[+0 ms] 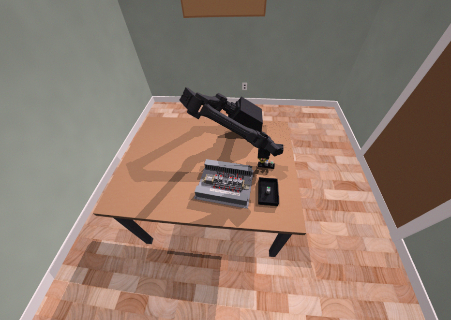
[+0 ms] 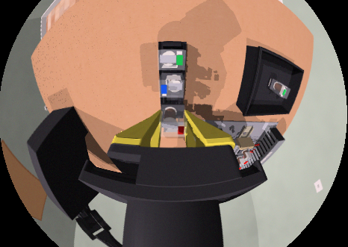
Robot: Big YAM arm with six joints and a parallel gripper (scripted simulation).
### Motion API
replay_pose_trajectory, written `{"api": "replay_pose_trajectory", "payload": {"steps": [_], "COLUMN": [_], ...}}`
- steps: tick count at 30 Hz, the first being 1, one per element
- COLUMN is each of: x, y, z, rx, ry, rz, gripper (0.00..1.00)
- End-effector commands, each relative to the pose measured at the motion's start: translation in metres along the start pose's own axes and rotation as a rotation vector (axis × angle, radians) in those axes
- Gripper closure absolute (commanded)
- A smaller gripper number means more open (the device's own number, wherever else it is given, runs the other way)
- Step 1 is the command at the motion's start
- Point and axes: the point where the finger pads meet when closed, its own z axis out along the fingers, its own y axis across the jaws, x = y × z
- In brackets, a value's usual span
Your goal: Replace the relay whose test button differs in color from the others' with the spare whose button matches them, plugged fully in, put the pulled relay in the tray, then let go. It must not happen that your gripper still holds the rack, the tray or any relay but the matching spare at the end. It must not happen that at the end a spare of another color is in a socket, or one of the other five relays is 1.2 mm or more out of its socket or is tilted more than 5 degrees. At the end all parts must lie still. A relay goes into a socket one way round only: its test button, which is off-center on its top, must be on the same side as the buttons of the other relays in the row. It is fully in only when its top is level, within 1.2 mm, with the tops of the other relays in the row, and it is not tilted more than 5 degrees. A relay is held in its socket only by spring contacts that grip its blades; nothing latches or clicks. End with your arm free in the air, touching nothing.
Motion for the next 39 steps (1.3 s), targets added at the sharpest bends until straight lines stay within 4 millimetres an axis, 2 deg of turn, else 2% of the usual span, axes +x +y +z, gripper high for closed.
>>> {"api": "replay_pose_trajectory", "payload": {"steps": [1, 39], "x": [-0.0078, -0.0078], "y": [-0.011, -0.0114], "z": [-0.0183, -0.0212], "rx": [0.041, 0.041], "ry": [-0.018, -0.019], "rz": [0.009, 0.009], "gripper": [1.0, 1.0]}}
